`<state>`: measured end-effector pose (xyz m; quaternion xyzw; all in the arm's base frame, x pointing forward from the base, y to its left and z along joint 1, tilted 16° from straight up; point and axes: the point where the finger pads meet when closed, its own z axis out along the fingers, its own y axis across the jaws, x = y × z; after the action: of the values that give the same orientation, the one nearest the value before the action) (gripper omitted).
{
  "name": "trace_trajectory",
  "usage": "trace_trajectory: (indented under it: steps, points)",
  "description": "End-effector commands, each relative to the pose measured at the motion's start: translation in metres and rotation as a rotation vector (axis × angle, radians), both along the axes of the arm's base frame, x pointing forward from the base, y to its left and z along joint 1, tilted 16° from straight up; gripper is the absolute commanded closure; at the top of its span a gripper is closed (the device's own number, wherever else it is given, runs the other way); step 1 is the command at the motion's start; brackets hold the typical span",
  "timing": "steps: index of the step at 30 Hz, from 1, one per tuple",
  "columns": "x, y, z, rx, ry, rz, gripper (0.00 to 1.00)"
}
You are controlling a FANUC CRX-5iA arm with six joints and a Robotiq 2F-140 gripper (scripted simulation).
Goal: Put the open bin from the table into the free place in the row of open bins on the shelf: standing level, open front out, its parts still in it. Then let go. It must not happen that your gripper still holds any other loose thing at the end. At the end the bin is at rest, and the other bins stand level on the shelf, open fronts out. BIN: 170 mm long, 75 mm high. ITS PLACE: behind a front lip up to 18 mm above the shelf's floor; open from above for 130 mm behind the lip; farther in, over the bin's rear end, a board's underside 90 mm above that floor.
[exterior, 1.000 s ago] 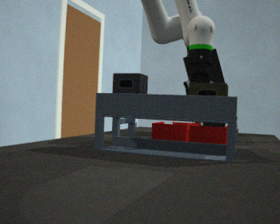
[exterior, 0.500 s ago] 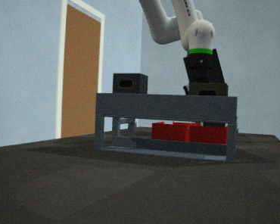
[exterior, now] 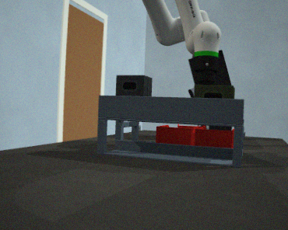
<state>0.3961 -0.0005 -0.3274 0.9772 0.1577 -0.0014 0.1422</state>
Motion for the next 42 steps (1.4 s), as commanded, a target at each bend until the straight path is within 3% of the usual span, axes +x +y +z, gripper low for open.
trace_trajectory:
  steps: [1, 33, 34, 42]
  points:
    - [0.0001, 0.0001, 0.0, 0.0, 0.0, 0.0, 0.85]
    - [0.0001, 0.0001, 0.0, 0.0, 0.0, 0.0, 0.85]
    - [0.0001, 0.0001, 0.0, 0.0, 0.0, 0.0, 1.0]
    - [0.0001, 0.0001, 0.0, 0.0, 0.0, 0.0, 1.0]
